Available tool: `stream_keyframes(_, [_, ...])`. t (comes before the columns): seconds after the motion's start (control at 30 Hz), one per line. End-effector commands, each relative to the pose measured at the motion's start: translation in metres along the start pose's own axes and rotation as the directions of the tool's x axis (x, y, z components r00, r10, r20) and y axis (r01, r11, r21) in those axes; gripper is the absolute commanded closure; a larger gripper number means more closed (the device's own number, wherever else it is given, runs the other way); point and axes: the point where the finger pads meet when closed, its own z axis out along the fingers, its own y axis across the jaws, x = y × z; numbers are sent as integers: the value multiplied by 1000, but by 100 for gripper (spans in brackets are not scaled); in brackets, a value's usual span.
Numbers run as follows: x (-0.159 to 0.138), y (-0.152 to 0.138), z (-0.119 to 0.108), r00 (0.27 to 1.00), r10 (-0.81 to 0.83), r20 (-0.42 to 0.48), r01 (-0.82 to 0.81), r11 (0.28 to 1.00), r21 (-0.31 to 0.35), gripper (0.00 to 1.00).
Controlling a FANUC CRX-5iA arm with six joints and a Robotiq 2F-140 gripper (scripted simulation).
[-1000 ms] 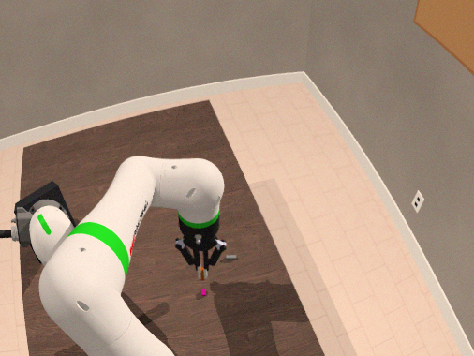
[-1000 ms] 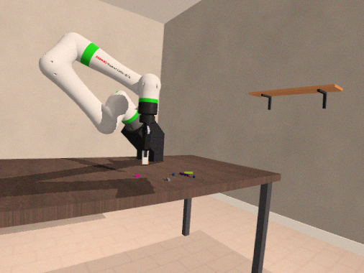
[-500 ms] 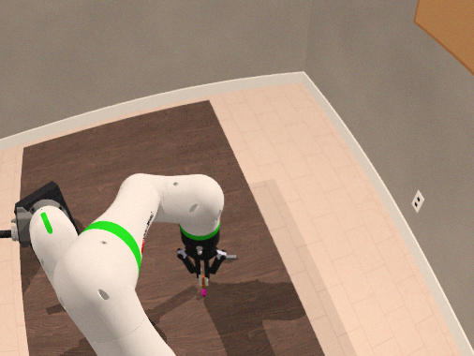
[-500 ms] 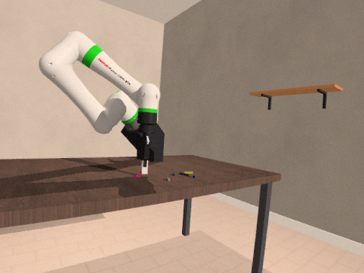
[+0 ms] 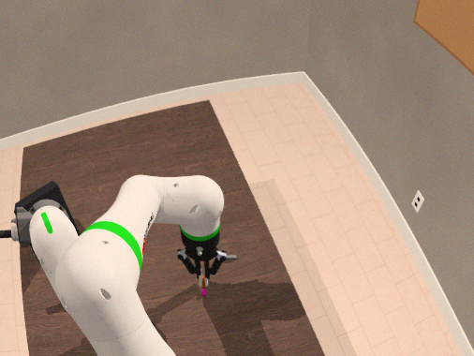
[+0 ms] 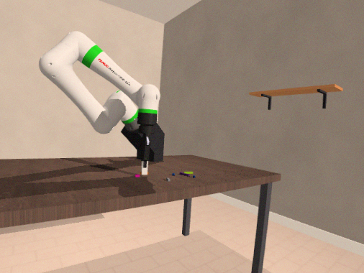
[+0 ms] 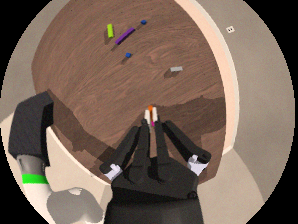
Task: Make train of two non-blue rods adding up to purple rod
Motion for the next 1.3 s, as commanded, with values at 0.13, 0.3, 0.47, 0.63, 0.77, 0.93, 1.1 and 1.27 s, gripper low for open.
stream_keyframes(0.13, [0, 0, 0, 1000, 0, 0, 0, 1000, 0, 97])
stream_keyframes(0.3, [0, 0, 0, 1000, 0, 0, 0, 1000, 0, 97])
stream_keyframes(0.47, [0, 0, 0, 1000, 0, 0, 0, 1000, 0, 97])
stream_keyframes(0.63, [0, 0, 0, 1000, 0, 0, 0, 1000, 0, 97])
stream_keyframes(0.77, [0, 0, 0, 1000, 0, 0, 0, 1000, 0, 97])
stream_keyframes(0.93, [0, 0, 0, 1000, 0, 0, 0, 1000, 0, 97])
stream_keyframes(1.1, [0, 0, 3, 1000, 0, 0, 0, 1000, 0, 97])
stream_keyframes(1.27, [0, 0, 6, 1000, 0, 0, 0, 1000, 0, 97])
